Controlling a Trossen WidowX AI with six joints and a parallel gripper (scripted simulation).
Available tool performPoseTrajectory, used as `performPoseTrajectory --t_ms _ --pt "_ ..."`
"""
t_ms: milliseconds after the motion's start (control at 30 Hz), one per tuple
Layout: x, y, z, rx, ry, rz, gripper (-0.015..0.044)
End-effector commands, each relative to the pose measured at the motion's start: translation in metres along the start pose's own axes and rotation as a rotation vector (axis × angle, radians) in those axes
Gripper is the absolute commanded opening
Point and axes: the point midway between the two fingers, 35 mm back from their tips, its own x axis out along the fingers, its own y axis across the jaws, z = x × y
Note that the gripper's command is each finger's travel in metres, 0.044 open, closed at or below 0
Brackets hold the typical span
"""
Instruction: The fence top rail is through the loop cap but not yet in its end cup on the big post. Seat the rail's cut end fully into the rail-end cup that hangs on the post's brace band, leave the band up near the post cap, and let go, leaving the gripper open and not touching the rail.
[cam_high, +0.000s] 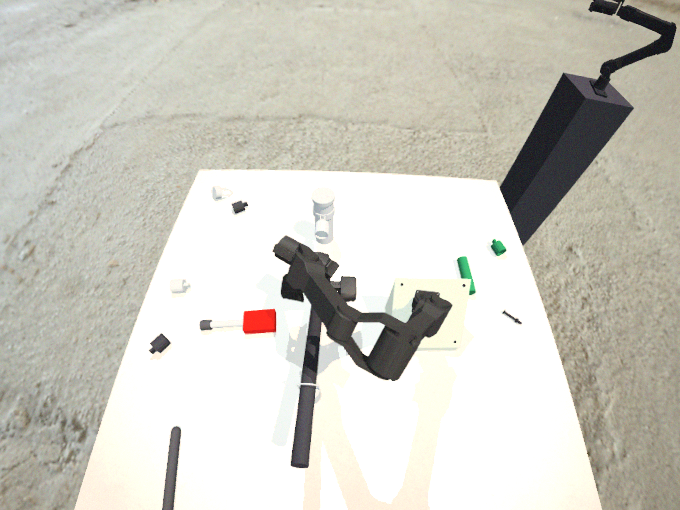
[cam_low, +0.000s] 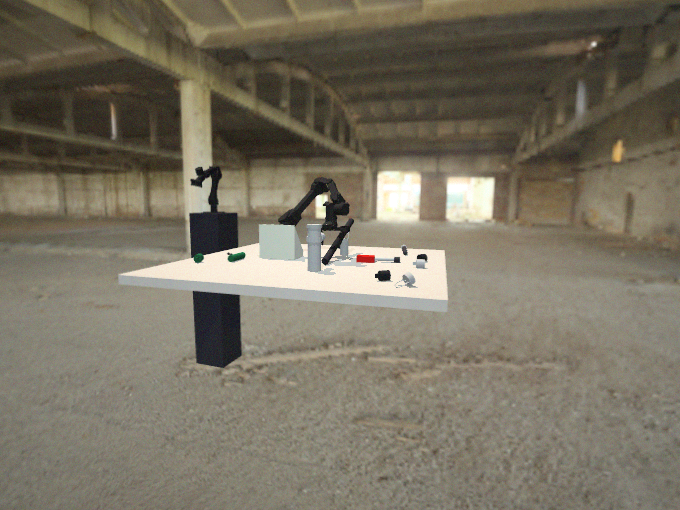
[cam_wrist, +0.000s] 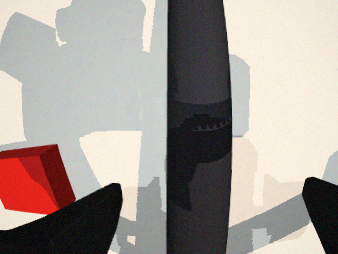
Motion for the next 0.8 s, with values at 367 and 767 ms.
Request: performPoseTrajectory --t_ms 367,767 --pt "0.027 -0.002 0.0 0.011 0.008 -0.006 0.044" --pt "0.046 -0.003 -0.001 0.011 0.011 -0.006 0.044"
